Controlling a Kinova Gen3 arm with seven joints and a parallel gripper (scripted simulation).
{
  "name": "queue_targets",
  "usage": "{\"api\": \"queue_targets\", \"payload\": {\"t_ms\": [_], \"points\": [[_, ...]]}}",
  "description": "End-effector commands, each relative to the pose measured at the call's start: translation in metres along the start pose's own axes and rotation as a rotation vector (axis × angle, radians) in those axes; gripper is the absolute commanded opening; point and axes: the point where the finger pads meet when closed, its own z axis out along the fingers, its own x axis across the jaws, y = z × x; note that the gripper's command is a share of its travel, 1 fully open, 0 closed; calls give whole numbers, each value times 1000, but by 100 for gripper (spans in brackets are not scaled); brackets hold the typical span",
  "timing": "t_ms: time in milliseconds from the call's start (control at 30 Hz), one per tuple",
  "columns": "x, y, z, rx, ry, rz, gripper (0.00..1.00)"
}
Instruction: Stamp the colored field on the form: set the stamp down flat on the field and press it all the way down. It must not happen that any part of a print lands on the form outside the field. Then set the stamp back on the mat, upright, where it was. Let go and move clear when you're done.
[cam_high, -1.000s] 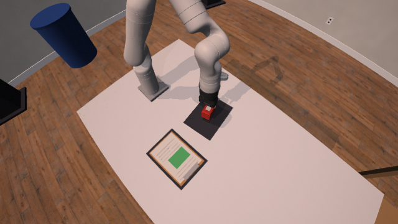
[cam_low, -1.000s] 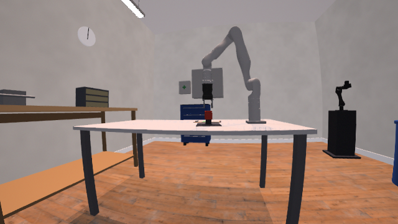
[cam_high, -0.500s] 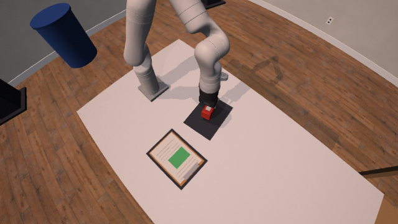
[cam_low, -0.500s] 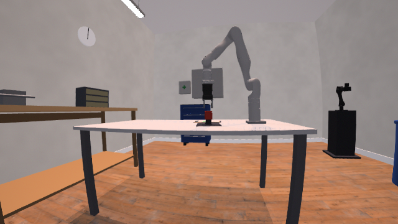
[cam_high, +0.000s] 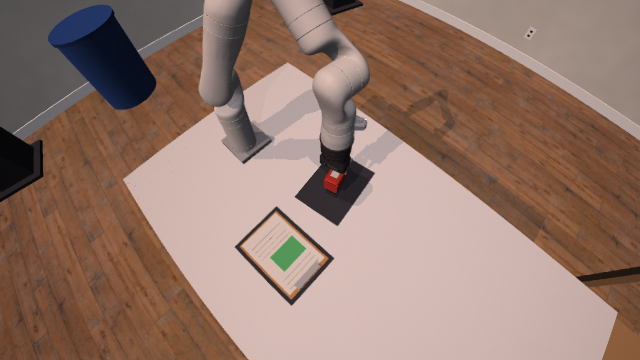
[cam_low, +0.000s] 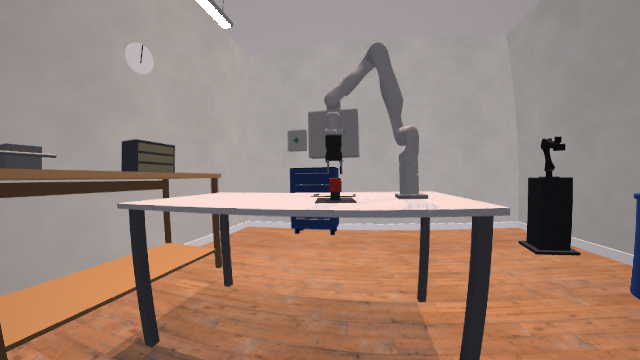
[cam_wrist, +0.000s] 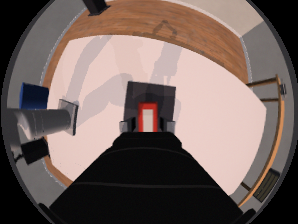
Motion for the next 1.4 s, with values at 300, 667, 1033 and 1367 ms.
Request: {"api": "queue_targets", "payload": {"t_ms": [300, 667, 1033, 1367], "points": [[0, 0, 1, 0, 1, 0, 100], [0, 0, 2, 0, 1, 0, 100], [0, 0, 4, 0, 1, 0, 100], [0, 0, 5, 0, 1, 0, 100]]}}
